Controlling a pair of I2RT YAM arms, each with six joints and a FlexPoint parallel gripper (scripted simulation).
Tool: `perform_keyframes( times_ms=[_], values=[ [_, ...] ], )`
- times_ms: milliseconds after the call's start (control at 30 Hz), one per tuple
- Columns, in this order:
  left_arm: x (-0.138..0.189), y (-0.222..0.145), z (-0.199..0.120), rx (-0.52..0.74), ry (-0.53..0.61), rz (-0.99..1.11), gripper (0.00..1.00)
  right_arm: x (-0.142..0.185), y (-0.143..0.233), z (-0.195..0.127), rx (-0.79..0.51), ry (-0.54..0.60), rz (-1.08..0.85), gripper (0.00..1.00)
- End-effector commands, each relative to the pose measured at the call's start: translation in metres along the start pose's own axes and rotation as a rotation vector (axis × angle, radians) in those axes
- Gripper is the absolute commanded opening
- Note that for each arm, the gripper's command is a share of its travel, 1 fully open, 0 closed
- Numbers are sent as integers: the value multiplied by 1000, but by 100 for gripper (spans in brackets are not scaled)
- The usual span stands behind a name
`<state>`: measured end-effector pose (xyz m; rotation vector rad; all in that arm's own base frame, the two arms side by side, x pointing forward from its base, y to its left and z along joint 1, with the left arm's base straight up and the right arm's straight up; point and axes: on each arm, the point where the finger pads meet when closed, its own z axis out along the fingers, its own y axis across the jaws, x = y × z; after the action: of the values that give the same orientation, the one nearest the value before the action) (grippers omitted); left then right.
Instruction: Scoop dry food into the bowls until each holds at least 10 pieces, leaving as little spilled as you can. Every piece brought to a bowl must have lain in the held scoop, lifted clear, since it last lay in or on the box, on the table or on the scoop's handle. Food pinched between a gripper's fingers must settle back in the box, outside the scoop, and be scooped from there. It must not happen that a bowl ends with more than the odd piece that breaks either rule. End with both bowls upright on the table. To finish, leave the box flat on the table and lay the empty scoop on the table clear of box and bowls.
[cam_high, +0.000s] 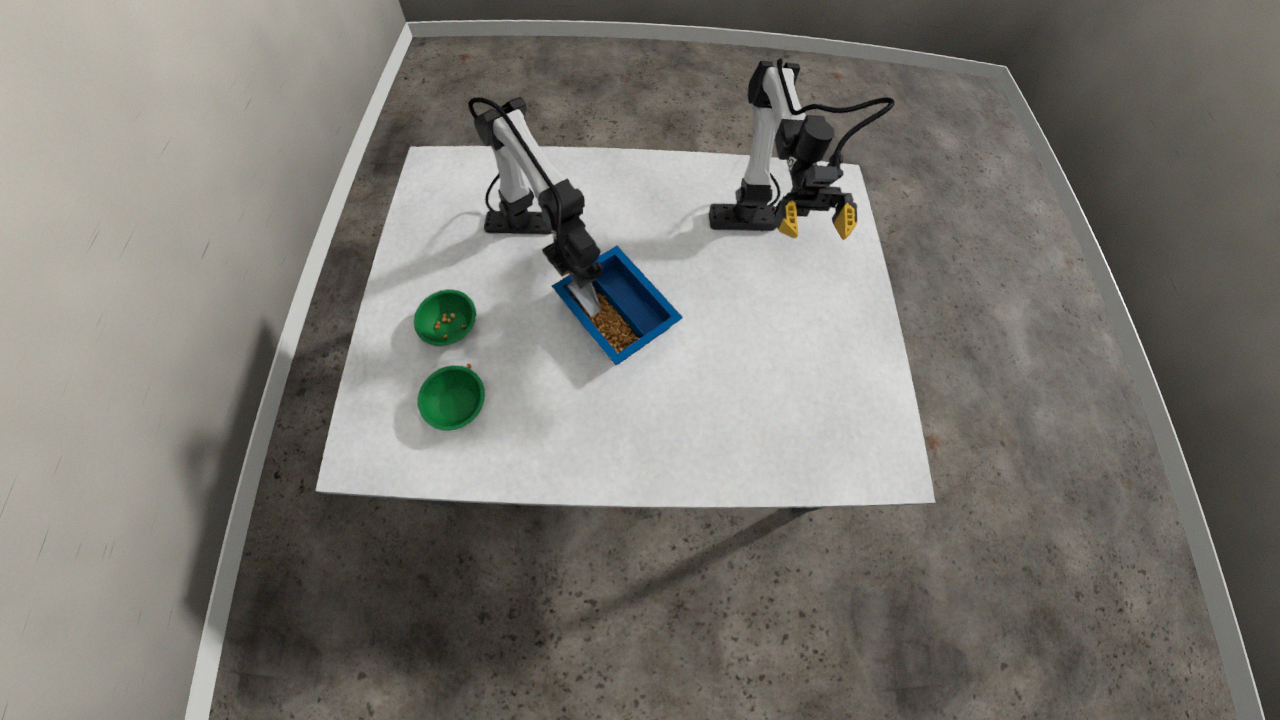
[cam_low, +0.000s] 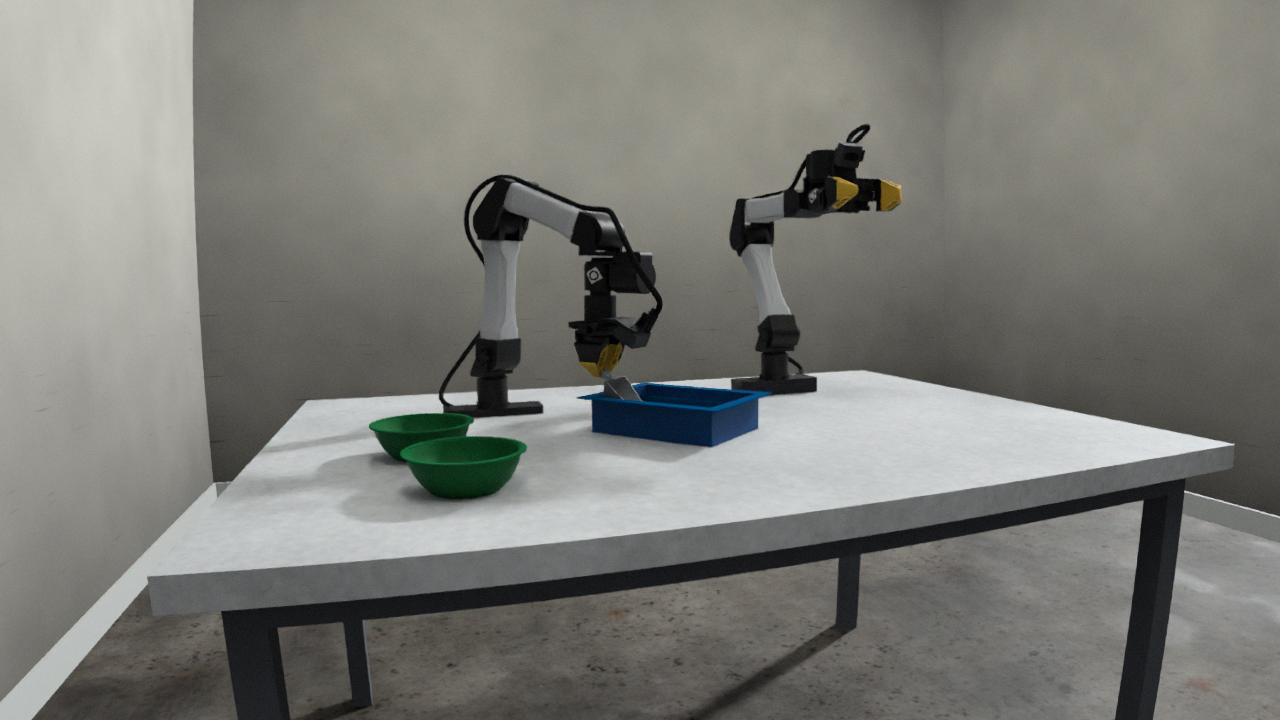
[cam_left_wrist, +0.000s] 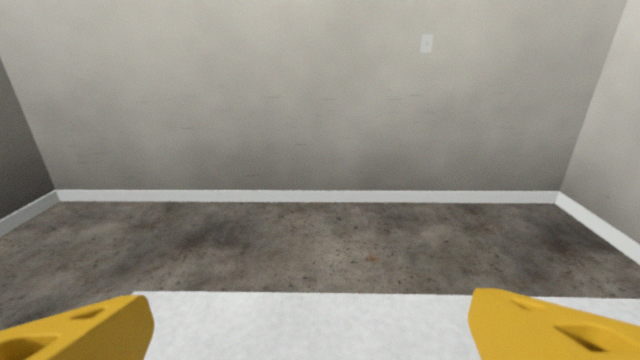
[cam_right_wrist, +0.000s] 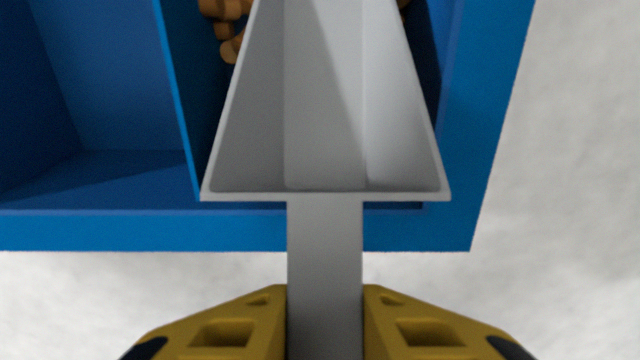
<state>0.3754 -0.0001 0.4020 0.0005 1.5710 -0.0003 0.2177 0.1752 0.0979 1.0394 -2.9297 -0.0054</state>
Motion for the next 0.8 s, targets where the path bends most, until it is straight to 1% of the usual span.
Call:
perform_keyframes(
  times_ms=[0,133,167,367,767],
  values=[
    [-7,0,-2,0,-19,-1,100,-13,0,-5,3,-50,-5,0],
    [-7,0,-2,0,-19,-1,100,-9,0,-4,2,-42,-1,0],
    [-7,0,-2,0,-19,-1,100,-18,2,0,3,-38,-4,0],
    [-7,0,-2,0,-19,-1,100,-19,2,3,2,-25,-3,0],
    [-7,0,-2,0,-19,-1,100,-31,3,7,-10,-36,1,0]
  ],
)
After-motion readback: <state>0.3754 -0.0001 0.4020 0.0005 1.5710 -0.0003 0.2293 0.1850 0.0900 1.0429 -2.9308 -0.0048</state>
